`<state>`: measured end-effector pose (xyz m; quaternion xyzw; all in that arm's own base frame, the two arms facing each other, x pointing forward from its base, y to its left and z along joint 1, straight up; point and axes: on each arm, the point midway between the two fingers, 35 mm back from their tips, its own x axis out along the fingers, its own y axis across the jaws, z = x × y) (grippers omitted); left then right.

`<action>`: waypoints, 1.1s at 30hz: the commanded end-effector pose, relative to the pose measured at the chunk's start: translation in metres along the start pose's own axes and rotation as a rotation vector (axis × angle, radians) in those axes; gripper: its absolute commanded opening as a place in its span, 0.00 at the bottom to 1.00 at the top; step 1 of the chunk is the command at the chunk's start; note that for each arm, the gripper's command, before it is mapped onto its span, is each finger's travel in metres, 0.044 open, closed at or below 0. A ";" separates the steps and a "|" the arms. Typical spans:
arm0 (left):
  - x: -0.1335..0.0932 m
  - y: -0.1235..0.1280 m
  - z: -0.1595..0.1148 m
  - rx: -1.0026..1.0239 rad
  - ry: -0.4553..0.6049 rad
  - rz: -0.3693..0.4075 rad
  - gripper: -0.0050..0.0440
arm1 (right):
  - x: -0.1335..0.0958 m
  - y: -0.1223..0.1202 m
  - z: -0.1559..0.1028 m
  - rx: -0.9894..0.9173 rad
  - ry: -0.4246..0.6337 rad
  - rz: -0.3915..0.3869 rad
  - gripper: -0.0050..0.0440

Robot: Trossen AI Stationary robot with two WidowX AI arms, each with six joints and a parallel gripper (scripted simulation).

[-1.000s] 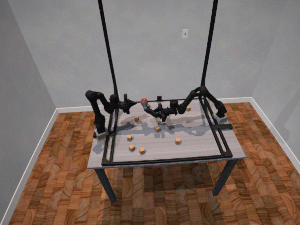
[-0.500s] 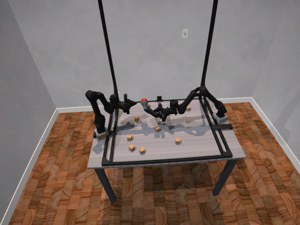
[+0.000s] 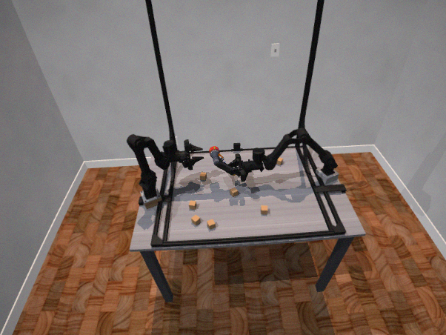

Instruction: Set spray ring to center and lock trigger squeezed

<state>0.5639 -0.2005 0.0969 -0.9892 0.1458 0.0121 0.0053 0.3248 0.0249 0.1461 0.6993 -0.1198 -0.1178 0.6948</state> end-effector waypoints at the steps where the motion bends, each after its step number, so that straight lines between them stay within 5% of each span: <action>1: 0.002 0.000 -0.008 -0.007 0.025 -0.001 0.10 | -0.001 0.000 0.000 0.000 0.000 0.000 0.64; 9: 0.002 0.000 -0.008 -0.007 0.025 -0.001 0.10 | -0.001 0.000 0.000 0.000 0.000 0.000 0.25; 11: 0.002 0.000 -0.008 -0.007 0.025 -0.001 0.10 | -0.001 0.000 0.000 0.000 0.000 0.000 0.25; 14: 0.002 0.000 -0.008 -0.007 0.025 -0.001 0.10 | -0.001 0.000 0.000 0.000 0.000 0.000 0.10; 29: 0.002 0.000 -0.008 -0.007 0.025 -0.001 0.10 | -0.001 0.000 0.000 0.000 0.000 0.000 0.10; 33: 0.002 0.000 -0.008 -0.007 0.025 -0.001 0.10 | 0.000 0.000 -0.001 0.000 0.002 0.000 0.30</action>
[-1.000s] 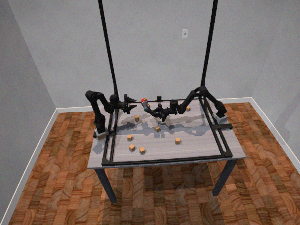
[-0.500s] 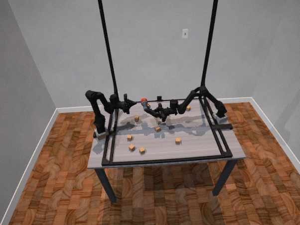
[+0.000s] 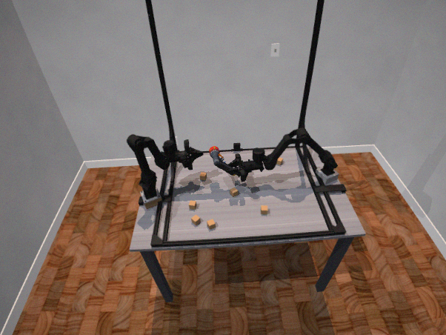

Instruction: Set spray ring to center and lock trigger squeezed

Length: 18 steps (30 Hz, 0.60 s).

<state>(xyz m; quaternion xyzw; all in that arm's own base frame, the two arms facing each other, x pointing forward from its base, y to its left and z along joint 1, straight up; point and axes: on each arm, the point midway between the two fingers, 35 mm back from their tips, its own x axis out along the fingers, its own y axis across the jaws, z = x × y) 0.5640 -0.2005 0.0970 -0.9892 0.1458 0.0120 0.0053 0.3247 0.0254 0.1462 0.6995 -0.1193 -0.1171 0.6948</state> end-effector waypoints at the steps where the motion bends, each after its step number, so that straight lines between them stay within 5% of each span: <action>1: 0.002 0.000 -0.008 -0.007 0.025 -0.001 0.10 | 0.000 0.000 0.000 0.000 0.000 0.000 0.35; 10: 0.002 0.000 -0.008 -0.007 0.025 -0.001 0.10 | 0.001 0.000 0.000 0.000 0.000 0.000 0.79; 12: 0.002 0.000 -0.008 -0.007 0.025 -0.001 0.10 | 0.001 0.000 0.000 0.000 0.000 0.000 0.79; 18: 0.002 0.000 -0.008 -0.007 0.025 -0.001 0.10 | 0.000 0.000 0.000 0.000 -0.003 0.000 0.49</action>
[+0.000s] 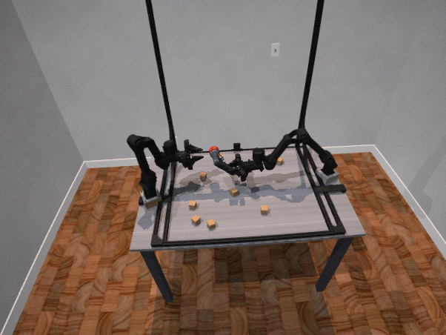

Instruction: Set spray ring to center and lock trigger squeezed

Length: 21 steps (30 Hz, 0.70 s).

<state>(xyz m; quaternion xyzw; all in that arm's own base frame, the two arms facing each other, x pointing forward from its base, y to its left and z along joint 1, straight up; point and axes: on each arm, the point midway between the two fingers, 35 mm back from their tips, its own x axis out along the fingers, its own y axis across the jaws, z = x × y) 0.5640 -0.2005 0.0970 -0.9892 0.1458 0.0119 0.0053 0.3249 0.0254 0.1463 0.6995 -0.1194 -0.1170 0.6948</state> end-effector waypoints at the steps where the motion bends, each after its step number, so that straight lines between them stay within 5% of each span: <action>1: 0.002 0.000 -0.008 -0.007 0.025 -0.001 0.10 | 0.000 0.000 0.001 0.000 -0.003 0.000 0.44; 8: 0.002 0.000 -0.008 -0.007 0.025 -0.001 0.10 | 0.000 0.000 0.001 0.000 -0.003 0.000 0.10; 21: 0.002 0.000 -0.008 -0.007 0.025 -0.001 0.10 | 0.000 0.000 0.001 0.000 -0.003 0.000 0.10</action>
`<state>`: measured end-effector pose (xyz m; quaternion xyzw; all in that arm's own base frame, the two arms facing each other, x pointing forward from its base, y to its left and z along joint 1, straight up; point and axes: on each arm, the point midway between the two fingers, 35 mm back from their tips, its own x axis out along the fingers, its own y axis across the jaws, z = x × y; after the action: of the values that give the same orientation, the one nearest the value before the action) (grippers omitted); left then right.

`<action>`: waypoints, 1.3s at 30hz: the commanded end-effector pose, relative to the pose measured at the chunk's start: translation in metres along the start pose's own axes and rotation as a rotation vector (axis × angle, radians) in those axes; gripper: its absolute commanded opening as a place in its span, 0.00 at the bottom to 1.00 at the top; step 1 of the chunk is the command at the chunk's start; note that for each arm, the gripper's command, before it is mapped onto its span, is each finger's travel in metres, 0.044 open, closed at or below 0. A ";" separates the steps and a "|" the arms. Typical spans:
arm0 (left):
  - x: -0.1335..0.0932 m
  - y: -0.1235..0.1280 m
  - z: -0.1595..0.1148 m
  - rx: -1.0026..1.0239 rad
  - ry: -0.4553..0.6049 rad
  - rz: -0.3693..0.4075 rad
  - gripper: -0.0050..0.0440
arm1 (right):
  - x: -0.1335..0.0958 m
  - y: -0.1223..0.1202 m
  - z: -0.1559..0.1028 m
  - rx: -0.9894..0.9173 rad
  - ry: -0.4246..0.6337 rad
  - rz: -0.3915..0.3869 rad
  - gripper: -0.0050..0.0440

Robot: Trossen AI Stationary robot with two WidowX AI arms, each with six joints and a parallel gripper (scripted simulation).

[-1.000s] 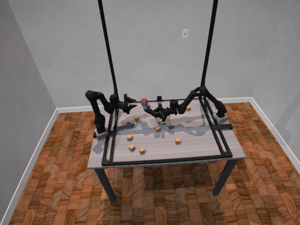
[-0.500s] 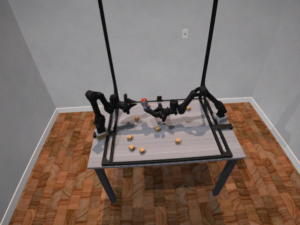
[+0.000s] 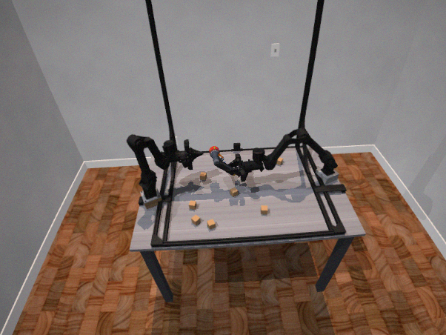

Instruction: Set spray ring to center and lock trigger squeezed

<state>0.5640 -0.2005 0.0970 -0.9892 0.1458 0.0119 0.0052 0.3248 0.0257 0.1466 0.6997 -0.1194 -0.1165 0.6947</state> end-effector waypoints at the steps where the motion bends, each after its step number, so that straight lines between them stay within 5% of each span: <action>1: 0.002 0.000 -0.008 -0.007 0.025 -0.001 0.10 | 0.000 0.000 0.001 -0.001 -0.004 -0.001 0.10; 5: 0.002 0.000 -0.008 -0.007 0.025 -0.001 0.10 | 0.000 0.000 0.000 0.000 0.000 0.000 0.30; 7: 0.002 0.000 -0.008 -0.007 0.025 -0.001 0.10 | 0.000 0.000 0.000 0.000 0.000 0.000 0.30; 17: 0.002 0.000 -0.008 -0.007 0.025 -0.001 0.10 | 0.001 0.000 0.000 0.000 0.000 0.000 0.79; 22: 0.002 0.000 -0.008 -0.007 0.025 -0.001 0.10 | 0.000 0.000 0.001 0.000 -0.001 0.000 0.54; 24: 0.002 0.000 -0.008 -0.007 0.025 -0.001 0.10 | 0.000 0.000 0.001 0.000 -0.001 0.000 0.54; 33: 0.002 0.000 -0.008 -0.007 0.025 -0.001 0.10 | 0.000 0.000 0.001 0.000 -0.001 0.000 0.10; 39: 0.002 0.000 -0.008 -0.007 0.025 -0.001 0.10 | 0.000 0.000 0.001 0.000 -0.001 0.000 0.10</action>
<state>0.5640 -0.2005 0.0971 -0.9892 0.1458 0.0118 0.0052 0.3245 0.0251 0.1466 0.6997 -0.1200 -0.1169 0.6945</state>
